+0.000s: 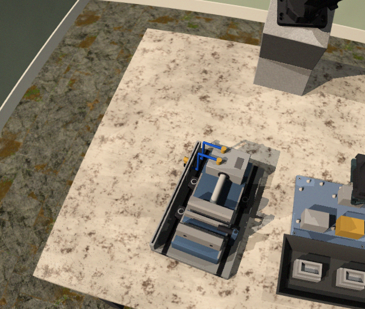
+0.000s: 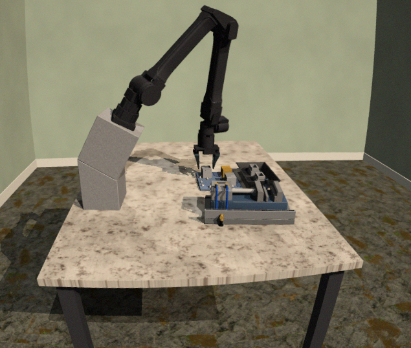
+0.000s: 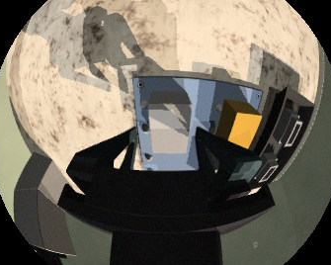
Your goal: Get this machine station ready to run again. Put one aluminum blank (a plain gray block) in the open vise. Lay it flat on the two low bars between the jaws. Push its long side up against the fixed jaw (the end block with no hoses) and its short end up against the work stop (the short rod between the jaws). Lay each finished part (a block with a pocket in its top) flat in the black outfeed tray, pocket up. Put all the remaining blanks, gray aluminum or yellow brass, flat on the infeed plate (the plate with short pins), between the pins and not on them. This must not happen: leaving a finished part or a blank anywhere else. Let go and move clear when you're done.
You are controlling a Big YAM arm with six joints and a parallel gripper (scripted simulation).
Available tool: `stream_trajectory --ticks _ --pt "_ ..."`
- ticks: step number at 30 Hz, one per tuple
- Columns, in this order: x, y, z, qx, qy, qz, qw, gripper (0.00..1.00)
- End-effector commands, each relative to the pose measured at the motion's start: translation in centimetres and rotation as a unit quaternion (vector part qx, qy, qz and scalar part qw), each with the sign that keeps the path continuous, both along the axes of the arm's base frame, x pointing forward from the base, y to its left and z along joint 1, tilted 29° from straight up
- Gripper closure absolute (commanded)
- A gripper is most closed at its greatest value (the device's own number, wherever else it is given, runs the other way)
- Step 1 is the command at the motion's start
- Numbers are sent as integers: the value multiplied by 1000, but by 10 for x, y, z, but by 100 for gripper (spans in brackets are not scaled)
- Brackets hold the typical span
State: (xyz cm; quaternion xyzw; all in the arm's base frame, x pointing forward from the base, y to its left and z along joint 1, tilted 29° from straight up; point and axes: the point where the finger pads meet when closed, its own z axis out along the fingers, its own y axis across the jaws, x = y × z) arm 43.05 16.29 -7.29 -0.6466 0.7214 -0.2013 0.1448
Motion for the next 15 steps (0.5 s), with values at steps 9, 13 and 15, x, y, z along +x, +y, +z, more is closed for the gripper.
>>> stream_trajectory --ticks 9,13,15 --pt "11 1 -3 3 -6 3 1000 36" --pt "12 1 -3 3 -7 3 1000 36" --pt "13 2 -2 4 -9 4 1000 36"
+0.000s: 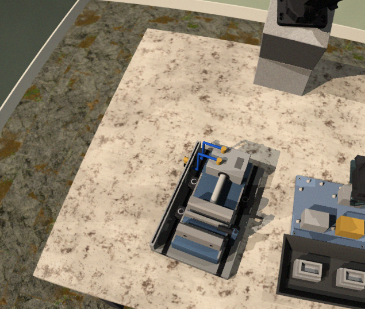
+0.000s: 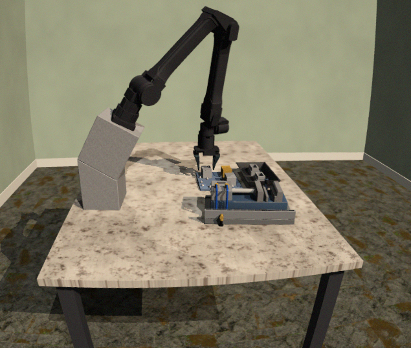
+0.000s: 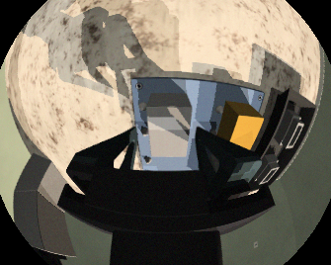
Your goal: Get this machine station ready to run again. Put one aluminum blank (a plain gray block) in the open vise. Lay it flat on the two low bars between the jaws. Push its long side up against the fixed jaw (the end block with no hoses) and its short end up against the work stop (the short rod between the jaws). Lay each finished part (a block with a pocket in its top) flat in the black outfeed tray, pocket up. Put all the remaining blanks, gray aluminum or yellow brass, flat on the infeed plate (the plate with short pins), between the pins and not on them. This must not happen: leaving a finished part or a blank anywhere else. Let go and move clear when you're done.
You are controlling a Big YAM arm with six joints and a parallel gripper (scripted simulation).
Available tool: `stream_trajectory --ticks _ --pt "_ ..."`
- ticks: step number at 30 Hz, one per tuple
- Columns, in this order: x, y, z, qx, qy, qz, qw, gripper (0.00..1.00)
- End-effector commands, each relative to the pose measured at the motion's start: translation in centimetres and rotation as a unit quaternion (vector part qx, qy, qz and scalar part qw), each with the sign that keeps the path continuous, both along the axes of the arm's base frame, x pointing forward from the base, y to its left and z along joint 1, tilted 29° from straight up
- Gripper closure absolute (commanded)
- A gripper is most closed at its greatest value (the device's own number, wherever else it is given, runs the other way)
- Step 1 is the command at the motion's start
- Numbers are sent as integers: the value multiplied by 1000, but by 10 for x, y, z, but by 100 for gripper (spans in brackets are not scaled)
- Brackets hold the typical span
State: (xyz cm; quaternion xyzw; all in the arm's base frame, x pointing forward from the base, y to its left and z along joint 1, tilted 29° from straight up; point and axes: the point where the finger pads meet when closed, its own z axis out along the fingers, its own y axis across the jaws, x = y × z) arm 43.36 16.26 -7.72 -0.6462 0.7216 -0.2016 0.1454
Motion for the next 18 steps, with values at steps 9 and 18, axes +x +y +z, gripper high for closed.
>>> stream_trajectory --ticks 9,18 --pt "9 3 0 3 -7 5 1000 36" --pt "10 2 2 4 -8 5 1000 36"
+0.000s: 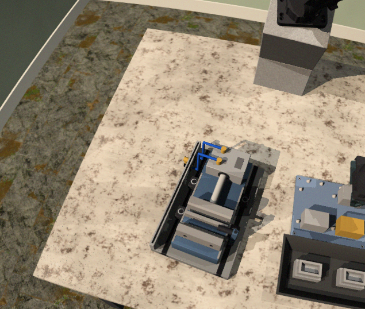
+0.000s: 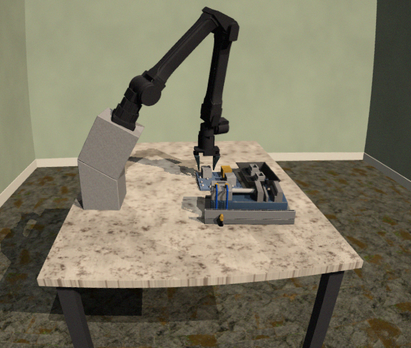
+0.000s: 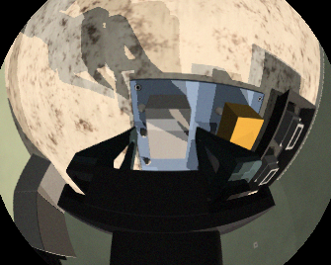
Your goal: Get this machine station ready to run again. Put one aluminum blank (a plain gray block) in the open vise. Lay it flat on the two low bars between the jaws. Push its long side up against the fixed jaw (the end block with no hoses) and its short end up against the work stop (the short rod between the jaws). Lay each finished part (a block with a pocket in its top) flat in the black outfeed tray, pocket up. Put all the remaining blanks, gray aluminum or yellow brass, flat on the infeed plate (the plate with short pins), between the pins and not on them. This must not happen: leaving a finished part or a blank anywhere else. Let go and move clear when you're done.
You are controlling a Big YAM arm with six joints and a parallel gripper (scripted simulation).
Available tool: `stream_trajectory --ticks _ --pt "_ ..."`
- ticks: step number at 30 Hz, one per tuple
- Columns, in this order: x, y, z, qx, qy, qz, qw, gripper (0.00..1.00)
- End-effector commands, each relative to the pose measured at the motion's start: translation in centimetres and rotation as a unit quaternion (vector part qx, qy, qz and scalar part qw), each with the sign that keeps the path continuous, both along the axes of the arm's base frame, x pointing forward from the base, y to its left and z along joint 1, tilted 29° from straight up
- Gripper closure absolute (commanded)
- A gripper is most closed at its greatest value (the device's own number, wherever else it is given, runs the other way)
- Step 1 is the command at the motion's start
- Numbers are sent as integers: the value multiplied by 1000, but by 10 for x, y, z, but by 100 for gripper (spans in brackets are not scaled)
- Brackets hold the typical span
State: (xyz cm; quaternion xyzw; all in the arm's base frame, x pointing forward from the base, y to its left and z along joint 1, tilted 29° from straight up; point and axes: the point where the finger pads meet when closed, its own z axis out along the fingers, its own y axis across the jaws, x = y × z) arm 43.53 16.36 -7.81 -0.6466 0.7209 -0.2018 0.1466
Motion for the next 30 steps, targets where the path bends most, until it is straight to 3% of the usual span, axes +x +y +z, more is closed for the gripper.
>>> stream_trajectory --ticks 1,30 --pt "8 1 3 3 -8 4 1000 36" --pt "10 2 7 5 -12 4 1000 36"
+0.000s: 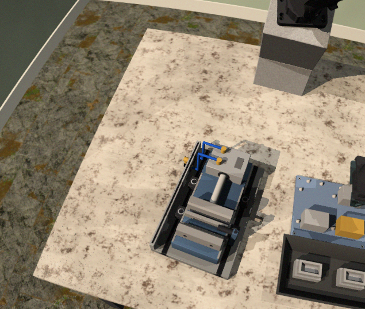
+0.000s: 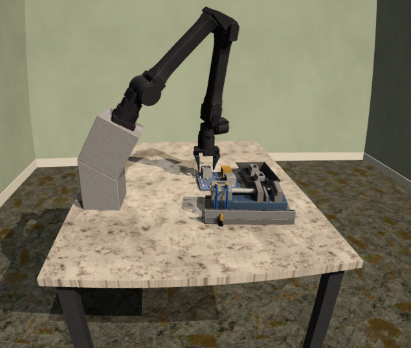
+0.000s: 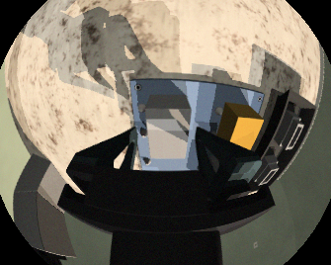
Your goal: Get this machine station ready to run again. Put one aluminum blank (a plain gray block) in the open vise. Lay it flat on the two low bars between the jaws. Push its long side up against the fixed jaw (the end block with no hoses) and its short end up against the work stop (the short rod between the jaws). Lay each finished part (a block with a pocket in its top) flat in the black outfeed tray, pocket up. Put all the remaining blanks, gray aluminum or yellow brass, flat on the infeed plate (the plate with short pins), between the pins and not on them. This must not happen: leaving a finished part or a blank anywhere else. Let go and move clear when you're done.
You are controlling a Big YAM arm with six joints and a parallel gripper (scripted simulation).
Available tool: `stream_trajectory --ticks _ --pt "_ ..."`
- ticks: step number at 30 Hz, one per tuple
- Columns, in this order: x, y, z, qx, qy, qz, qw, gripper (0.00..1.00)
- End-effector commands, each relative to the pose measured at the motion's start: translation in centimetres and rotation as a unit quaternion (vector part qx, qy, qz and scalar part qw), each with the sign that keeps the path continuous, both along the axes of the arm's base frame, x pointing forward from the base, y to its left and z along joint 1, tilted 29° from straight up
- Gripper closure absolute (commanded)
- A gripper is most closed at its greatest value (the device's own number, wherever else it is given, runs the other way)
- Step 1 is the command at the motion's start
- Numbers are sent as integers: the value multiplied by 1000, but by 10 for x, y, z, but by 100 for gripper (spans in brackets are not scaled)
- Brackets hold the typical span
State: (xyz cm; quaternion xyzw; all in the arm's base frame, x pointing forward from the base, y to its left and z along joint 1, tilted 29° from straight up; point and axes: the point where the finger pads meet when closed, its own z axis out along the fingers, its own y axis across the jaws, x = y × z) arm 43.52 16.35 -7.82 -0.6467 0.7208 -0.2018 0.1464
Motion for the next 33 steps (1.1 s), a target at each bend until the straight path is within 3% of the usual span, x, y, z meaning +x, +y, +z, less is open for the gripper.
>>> stream_trajectory --ticks 1,5,6,33 --pt "10 2 7 5 -12 4 1000 36" --pt "10 2 7 5 -12 4 1000 36" --pt "10 2 7 5 -12 4 1000 100" --pt "8 2 6 4 -10 4 1000 100"
